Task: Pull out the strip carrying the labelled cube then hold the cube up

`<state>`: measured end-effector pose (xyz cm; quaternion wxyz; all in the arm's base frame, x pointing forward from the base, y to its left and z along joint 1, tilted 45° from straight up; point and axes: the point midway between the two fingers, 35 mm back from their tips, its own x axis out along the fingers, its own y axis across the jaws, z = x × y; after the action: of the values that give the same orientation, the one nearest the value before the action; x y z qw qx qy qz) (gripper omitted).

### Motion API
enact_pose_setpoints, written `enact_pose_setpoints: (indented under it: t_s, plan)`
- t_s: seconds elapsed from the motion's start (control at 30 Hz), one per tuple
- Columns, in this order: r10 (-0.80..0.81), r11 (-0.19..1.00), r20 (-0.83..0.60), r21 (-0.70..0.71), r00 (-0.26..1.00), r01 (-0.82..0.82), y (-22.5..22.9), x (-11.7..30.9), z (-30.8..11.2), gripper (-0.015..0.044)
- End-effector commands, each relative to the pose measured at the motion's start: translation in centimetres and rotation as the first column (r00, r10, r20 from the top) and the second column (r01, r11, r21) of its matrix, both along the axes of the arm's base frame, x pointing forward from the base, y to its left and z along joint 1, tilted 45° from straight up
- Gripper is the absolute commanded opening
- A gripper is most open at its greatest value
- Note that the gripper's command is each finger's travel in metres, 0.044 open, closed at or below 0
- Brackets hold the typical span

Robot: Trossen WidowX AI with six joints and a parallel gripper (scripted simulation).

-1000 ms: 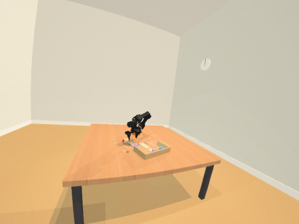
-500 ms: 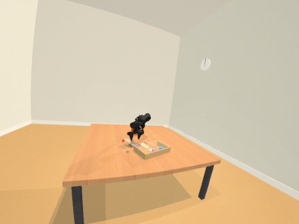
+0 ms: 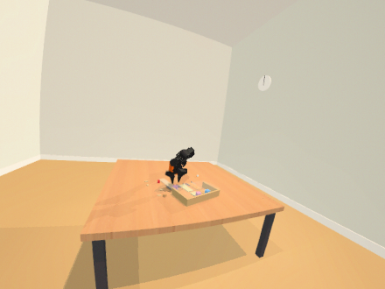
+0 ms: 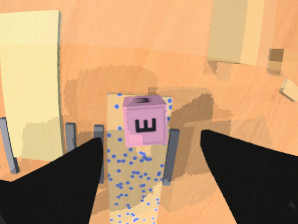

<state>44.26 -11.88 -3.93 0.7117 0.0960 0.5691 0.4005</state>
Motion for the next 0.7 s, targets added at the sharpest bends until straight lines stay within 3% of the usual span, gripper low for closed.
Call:
enact_pose_setpoints:
  t_s: [0.0,0.67]
  plan:
    - [-0.003,1.0,-0.007,0.007,1.0,0.003,0.6,0.1,-0.6,0.025]
    - [0.005,1.0,-0.019,0.016,1.0,-0.005,2.9,0.1,-2.9,0.025]
